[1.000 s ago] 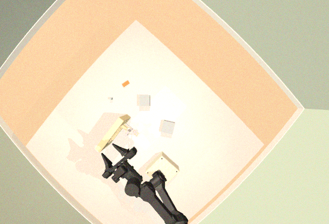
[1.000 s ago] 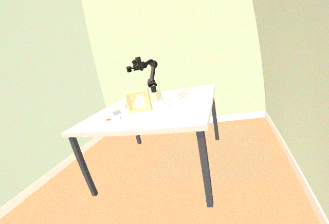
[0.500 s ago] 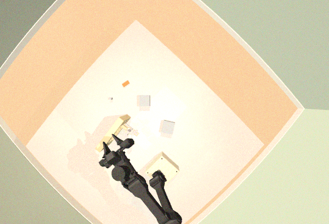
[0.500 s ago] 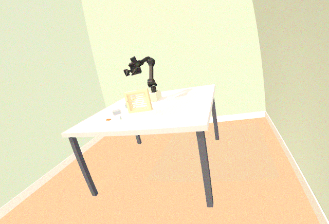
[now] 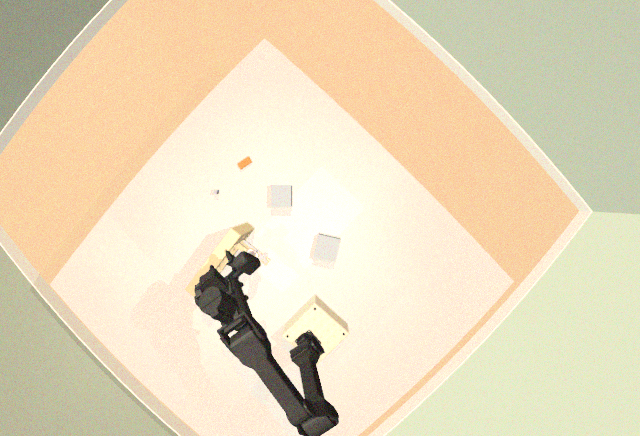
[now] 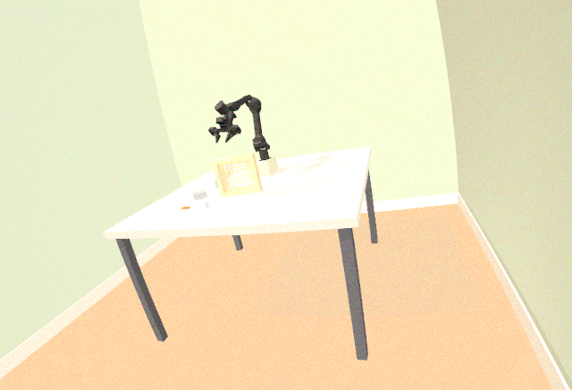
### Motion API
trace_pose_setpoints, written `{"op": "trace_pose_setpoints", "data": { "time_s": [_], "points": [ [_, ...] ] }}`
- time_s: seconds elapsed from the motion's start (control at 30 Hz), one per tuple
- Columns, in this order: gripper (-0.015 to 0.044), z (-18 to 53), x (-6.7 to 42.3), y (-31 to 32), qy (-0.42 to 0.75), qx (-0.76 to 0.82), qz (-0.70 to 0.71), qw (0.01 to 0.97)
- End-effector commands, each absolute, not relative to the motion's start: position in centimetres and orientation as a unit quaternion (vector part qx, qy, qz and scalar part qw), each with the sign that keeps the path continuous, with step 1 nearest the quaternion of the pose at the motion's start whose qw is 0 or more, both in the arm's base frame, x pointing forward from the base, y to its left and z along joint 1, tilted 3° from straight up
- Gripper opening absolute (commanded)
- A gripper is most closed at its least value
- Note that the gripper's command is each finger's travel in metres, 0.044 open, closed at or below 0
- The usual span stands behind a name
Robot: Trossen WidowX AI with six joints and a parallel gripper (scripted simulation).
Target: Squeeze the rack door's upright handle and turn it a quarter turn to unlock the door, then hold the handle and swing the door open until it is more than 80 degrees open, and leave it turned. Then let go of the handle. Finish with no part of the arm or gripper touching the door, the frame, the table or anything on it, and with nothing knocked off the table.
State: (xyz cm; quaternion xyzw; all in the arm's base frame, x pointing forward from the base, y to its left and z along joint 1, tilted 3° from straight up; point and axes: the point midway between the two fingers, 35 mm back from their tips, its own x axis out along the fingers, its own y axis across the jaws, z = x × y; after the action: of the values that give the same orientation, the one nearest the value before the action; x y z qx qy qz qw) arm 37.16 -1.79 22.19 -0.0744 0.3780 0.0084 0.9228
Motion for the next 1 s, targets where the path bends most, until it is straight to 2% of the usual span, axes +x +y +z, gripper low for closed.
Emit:
{"op": "trace_pose_setpoints", "data": {
  "time_s": [0.0,0.77,0.97],
  "points": [
    [0.0283,20.7,37.2,-2.3,0.437,-0.083,0.011,0.895],
    [0.0283,15.9,34.8,-4.2,0.681,-0.095,0.054,0.724],
    [0.0283,15.6,34.4,-4.3,0.703,-0.095,0.061,0.702]
  ]
}}
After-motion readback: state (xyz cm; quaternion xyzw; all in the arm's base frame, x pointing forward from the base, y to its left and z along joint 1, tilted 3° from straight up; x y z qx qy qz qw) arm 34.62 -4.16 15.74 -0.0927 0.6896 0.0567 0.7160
